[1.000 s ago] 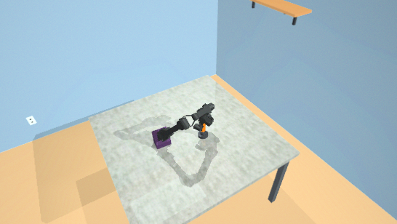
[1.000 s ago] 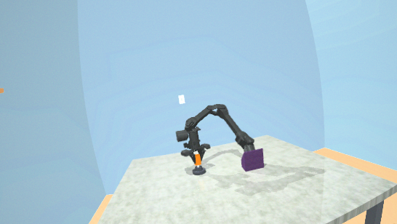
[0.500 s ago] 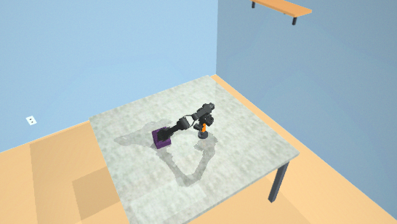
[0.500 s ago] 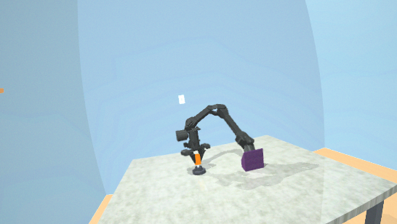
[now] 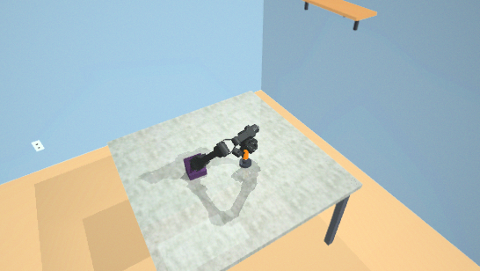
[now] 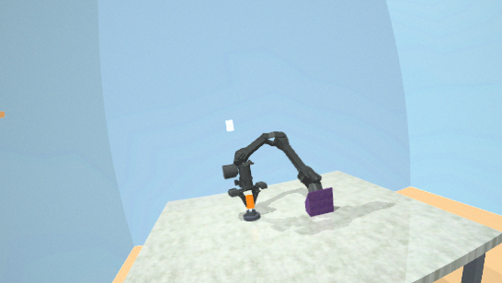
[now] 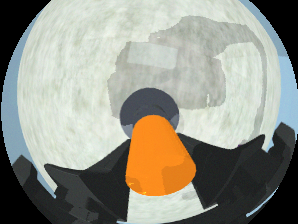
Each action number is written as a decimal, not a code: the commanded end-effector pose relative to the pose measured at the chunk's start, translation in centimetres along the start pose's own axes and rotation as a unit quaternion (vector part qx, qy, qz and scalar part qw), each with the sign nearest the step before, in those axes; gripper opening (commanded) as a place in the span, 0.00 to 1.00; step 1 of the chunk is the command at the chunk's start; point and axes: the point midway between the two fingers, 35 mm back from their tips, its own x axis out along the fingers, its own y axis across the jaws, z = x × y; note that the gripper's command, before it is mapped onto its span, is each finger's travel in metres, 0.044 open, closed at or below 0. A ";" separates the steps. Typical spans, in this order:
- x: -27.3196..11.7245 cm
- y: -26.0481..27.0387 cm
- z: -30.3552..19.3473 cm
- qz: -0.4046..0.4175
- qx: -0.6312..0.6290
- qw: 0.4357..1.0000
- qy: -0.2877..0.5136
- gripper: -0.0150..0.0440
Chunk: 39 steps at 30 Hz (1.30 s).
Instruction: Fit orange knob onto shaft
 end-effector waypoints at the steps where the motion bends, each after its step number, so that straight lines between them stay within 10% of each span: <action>1: 0.0 0.1 0.1 0.001 0.004 1.000 0.001 0.25; 39: 0.3 0.1 0.1 0.001 -0.018 1.000 0.001 0.25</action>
